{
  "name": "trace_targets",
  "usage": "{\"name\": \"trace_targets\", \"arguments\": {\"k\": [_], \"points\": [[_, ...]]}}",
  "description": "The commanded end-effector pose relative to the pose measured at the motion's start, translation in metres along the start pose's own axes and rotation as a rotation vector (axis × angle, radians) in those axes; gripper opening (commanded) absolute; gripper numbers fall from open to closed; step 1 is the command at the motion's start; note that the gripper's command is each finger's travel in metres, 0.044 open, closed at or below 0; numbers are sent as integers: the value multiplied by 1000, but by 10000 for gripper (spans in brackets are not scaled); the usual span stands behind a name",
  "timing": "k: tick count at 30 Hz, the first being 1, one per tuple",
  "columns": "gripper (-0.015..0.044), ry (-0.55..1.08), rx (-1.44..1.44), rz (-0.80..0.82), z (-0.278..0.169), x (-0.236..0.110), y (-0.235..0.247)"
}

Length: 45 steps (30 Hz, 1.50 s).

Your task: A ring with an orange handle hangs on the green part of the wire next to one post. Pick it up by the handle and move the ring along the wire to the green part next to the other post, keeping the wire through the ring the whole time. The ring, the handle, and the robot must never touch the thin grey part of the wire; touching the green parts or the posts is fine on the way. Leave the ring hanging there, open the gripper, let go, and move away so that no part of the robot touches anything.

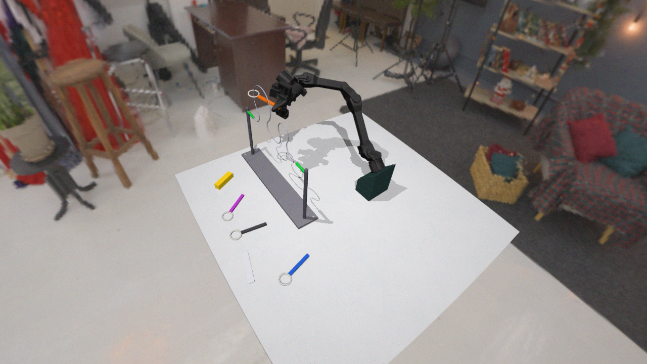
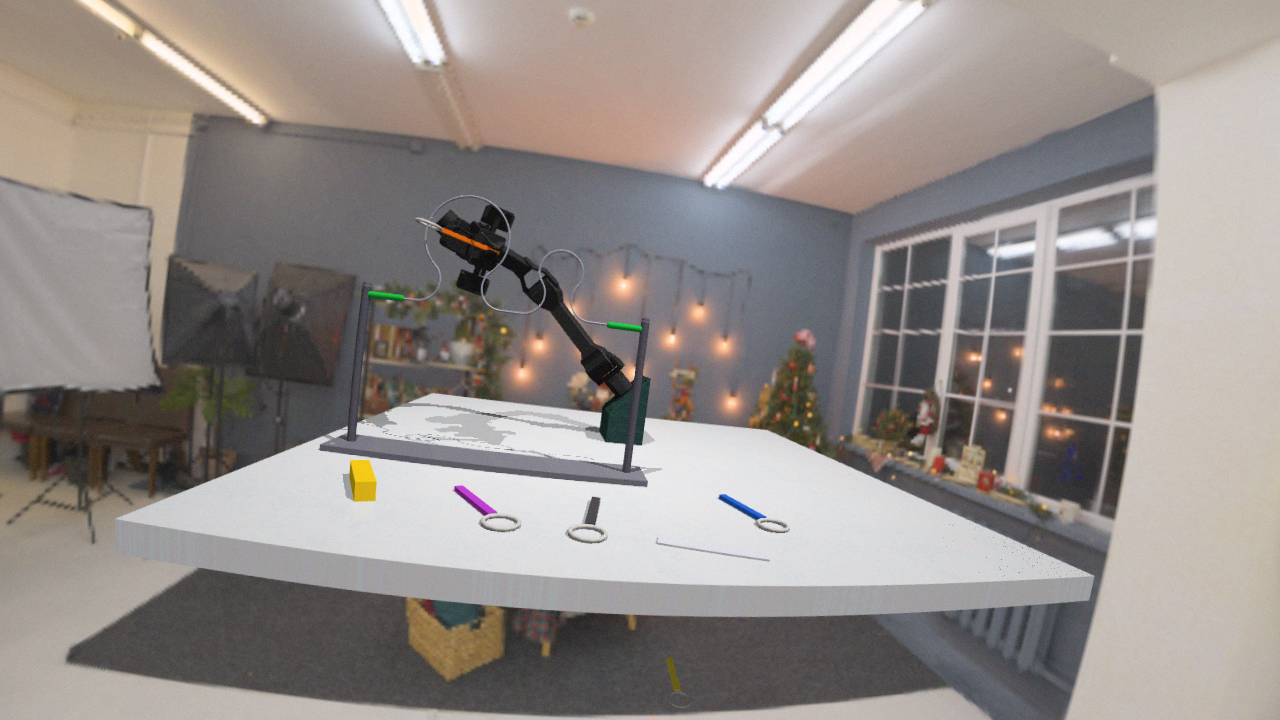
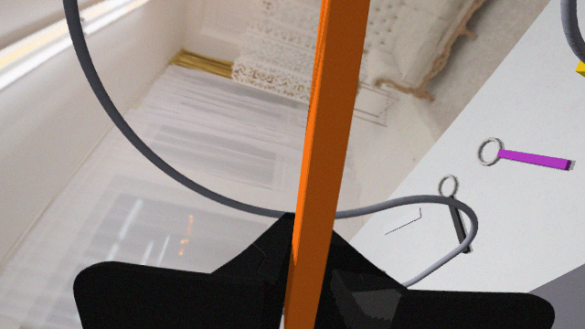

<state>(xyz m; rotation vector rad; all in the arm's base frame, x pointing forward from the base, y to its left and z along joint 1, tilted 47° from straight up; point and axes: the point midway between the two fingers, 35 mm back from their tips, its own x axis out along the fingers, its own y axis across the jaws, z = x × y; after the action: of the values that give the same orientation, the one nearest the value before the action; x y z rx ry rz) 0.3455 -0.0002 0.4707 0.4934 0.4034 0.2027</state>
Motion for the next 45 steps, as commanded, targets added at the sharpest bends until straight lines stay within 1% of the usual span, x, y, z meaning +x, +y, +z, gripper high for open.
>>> {"name": "trace_targets", "arguments": {"k": [1, 45], "points": [[-150, -5, -53, -26, 1, -1, -1], [-150, -24, -558, -287, 7, -3, -22]]}}
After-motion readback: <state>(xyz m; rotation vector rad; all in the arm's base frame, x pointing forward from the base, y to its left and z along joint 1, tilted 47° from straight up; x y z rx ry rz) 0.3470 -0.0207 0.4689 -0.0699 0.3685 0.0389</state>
